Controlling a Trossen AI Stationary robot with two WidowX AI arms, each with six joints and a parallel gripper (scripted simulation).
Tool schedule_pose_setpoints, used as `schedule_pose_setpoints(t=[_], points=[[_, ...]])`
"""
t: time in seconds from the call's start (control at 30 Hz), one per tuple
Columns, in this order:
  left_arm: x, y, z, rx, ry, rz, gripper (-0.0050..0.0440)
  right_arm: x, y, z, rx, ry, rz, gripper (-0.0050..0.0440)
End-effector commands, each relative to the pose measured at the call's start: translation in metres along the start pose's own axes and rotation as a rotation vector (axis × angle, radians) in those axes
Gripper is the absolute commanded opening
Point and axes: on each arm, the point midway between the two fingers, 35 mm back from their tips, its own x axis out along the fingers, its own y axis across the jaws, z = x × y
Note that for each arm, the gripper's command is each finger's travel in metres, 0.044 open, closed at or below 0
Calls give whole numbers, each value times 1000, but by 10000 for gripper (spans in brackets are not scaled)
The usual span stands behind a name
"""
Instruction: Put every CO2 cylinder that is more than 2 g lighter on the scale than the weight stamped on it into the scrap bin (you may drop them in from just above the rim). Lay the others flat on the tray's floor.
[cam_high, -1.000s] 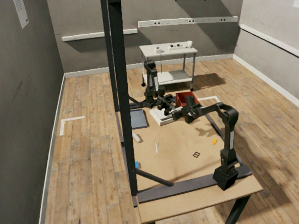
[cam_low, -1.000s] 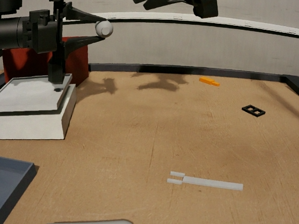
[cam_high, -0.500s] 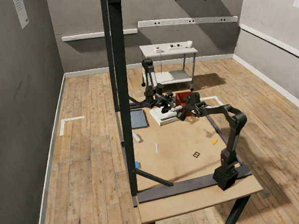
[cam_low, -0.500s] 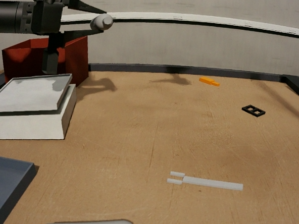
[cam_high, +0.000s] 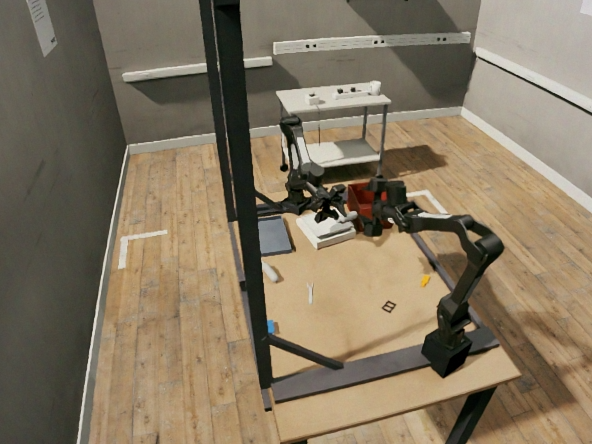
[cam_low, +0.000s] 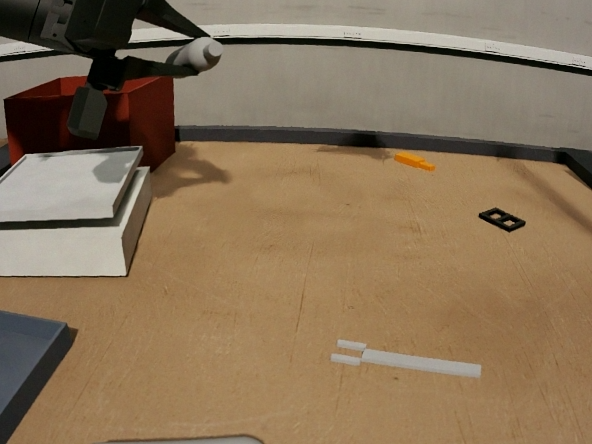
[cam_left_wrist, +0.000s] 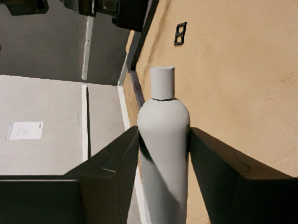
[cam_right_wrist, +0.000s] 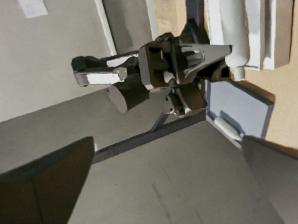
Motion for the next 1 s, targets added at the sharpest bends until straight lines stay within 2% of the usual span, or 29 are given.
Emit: schedule_pose_setpoints(t=[0.0,0.13,0.2,0.67,0.77,0.97], points=[[-2,16,6,-57,30,-35,-50,-21,16,-7,-194,24,59,440],[-1,10,5,-88,72,-107,-50,-33,22,-10,-359,26,91,440],[-1,10,5,-88,72,-107,-50,-33,22,-10,-359,26,91,440],[5,19,10,-313,217,-337,-50,-87,43,-20,-1066,-29,233,440],[5,19,10,-326,228,-355,-50,-89,43,-20,-1105,-35,240,440],[14,24,12,-463,307,-490,-50,-111,49,-23,-1395,-89,295,440]])
